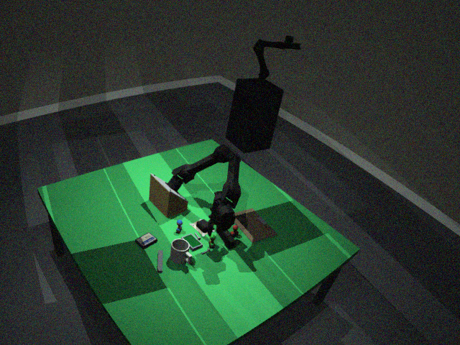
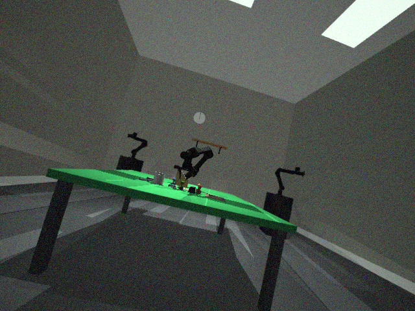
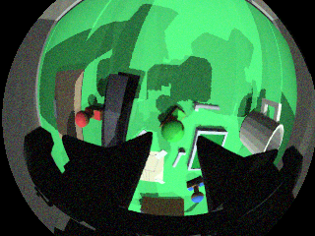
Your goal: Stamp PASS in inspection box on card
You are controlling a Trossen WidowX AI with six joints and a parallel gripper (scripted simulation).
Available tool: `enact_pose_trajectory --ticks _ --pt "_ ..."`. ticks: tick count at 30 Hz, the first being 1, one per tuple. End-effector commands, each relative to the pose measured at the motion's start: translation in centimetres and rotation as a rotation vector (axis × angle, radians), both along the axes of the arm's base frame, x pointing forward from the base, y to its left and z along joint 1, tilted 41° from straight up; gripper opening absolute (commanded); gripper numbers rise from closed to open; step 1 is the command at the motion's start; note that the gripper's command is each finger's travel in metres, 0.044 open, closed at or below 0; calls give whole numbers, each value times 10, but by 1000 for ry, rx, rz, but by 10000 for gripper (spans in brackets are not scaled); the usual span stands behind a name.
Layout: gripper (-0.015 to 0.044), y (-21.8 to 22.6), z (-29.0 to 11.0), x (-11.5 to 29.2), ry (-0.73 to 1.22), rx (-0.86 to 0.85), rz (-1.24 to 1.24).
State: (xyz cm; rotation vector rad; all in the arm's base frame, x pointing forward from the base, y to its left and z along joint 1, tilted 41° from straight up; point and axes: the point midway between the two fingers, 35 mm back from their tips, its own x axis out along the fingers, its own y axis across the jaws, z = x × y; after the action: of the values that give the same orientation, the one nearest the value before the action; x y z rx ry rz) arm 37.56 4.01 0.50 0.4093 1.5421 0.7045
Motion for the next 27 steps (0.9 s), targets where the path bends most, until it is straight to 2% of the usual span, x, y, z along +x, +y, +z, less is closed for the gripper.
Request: enact_pose_trajectory --ticks 1,27 --pt "220 5 -5 -1 5 4 -5" --pt "220 33 -36 -7 5 7 -5"
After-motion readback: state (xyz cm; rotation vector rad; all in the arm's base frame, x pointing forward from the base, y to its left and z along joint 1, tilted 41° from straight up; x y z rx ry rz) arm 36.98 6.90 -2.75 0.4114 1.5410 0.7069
